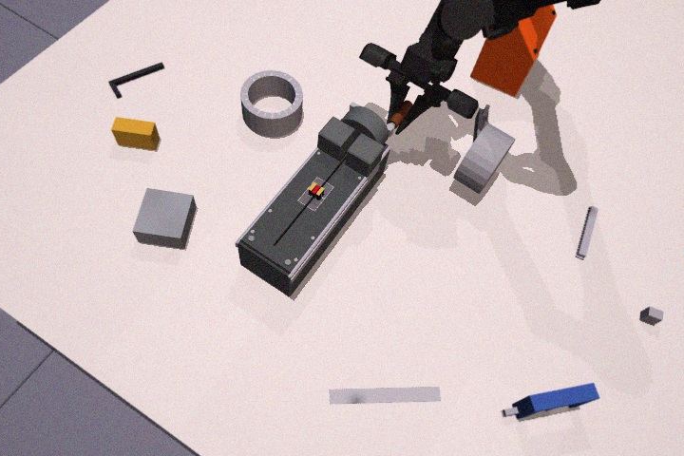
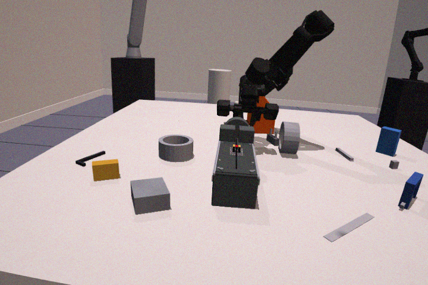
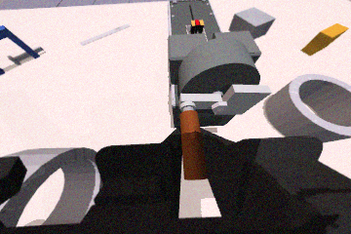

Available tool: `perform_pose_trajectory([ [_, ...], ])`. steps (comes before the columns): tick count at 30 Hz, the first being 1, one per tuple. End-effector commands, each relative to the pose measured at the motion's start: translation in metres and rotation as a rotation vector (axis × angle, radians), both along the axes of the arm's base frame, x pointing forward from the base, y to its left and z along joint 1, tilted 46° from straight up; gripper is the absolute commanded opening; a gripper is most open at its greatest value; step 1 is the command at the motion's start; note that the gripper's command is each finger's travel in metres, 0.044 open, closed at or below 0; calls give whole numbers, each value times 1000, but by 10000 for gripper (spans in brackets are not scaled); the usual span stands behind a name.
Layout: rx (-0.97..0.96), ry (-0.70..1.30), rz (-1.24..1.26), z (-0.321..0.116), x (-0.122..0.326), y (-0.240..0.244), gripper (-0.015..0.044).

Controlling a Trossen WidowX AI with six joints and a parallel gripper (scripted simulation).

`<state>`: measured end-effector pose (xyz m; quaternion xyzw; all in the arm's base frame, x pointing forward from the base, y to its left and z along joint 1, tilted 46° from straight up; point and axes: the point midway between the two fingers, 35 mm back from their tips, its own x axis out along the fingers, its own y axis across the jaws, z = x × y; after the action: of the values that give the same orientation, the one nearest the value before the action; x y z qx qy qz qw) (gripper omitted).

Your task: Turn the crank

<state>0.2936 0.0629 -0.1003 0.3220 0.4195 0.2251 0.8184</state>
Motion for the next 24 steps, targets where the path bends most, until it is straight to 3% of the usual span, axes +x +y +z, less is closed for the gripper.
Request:
perform_pose_trajectory([
  [1,2,-12,-5,4,1,-6,0],
  [24,1,-12,-5,5,2,-11,0],
])
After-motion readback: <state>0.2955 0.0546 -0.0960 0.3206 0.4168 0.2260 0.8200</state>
